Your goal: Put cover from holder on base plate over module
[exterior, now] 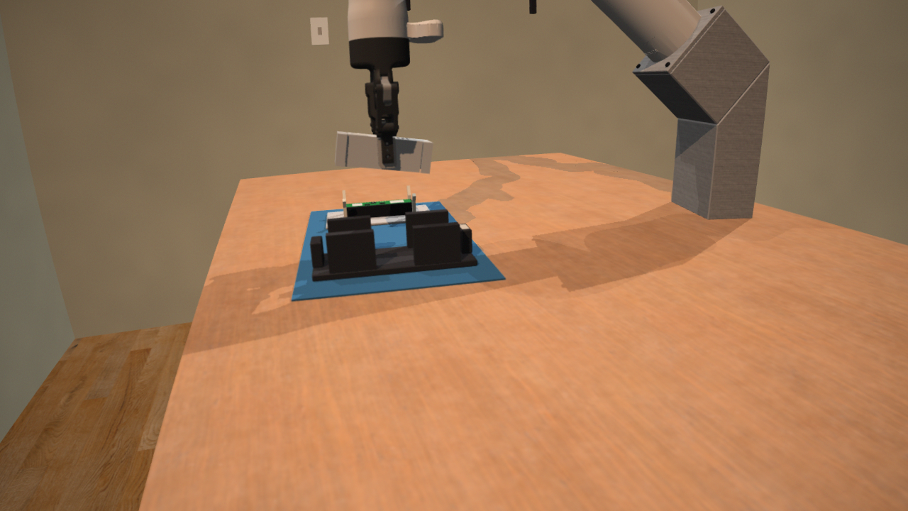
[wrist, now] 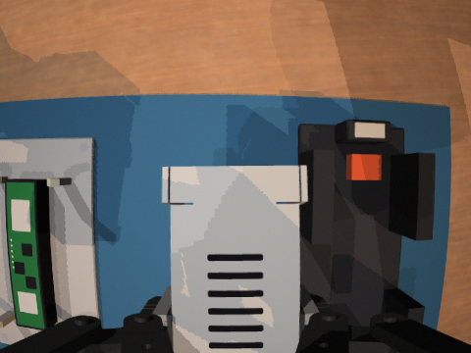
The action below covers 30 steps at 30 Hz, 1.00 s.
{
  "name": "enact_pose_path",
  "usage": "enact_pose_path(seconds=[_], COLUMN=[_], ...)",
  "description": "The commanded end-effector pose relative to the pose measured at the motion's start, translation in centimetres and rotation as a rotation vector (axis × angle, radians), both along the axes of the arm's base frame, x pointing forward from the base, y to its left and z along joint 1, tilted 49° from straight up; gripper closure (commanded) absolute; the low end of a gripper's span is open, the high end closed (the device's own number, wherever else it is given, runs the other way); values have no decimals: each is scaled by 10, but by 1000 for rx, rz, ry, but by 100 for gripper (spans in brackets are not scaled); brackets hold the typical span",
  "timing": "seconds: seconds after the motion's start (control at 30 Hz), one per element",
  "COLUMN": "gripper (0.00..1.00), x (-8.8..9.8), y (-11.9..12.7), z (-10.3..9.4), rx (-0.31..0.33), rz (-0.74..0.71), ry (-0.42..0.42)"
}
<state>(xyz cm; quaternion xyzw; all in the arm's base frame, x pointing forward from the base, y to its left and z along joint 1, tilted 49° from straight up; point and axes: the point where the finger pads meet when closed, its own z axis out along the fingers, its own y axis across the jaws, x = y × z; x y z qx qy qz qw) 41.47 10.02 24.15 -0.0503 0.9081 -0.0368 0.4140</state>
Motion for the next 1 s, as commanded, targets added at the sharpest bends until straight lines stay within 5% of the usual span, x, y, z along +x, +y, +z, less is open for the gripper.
enact_pose_path(seconds=[0.0, 0.3, 0.63, 0.97], gripper=[100, 100, 100, 100], x=[5, 7, 21, 25], y=[-26, -37, -94, -104], z=[-1, -2, -7, -7], rx=[6, 7, 7, 5], rz=[-27, -28, -28, -21], ry=[-3, -3, -3, -1])
